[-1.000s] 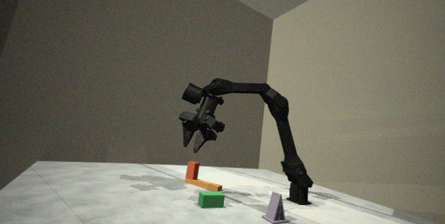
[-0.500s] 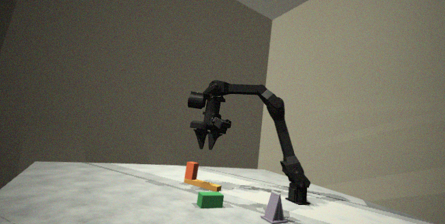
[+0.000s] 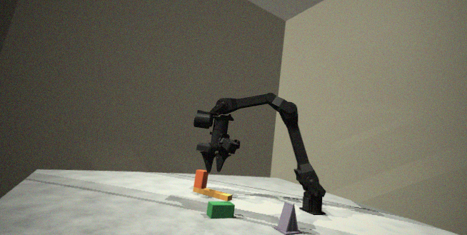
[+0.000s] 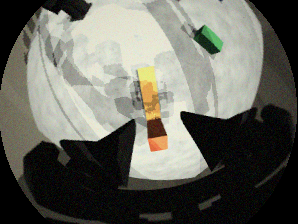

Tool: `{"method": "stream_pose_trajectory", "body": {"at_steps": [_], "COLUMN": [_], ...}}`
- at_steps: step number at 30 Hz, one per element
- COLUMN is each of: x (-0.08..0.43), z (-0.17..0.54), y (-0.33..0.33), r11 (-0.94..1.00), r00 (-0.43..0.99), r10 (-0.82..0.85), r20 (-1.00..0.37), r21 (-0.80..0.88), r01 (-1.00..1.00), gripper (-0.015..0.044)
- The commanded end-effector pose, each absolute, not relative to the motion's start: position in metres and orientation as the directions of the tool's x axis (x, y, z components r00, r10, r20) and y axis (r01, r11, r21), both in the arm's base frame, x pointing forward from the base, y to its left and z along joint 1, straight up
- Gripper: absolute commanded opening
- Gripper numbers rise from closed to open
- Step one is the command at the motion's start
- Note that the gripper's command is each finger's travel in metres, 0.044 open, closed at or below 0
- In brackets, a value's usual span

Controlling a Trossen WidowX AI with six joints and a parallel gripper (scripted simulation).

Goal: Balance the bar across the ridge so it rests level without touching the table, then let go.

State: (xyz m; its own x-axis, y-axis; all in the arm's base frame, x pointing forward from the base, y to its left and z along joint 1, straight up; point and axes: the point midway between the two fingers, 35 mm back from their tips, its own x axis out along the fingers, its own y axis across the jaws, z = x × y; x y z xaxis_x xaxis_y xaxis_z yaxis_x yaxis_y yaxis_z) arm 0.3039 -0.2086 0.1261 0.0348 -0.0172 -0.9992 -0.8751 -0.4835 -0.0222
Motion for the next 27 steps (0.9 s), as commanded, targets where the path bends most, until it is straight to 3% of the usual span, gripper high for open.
{"method": "stream_pose_trajectory", "body": {"at_steps": [1, 27], "x": [0.302, 0.300], "z": [0.104, 0.051], "y": [-0.209, -0.207], "r11": [-0.486, -0.486], "r00": [0.025, 0.024], "r10": [-0.017, -0.017], "r20": [-1.000, -1.000], "r21": [-0.013, -0.013], "r01": [-0.874, -0.874], "gripper": [0.0315, 0.0315]}}
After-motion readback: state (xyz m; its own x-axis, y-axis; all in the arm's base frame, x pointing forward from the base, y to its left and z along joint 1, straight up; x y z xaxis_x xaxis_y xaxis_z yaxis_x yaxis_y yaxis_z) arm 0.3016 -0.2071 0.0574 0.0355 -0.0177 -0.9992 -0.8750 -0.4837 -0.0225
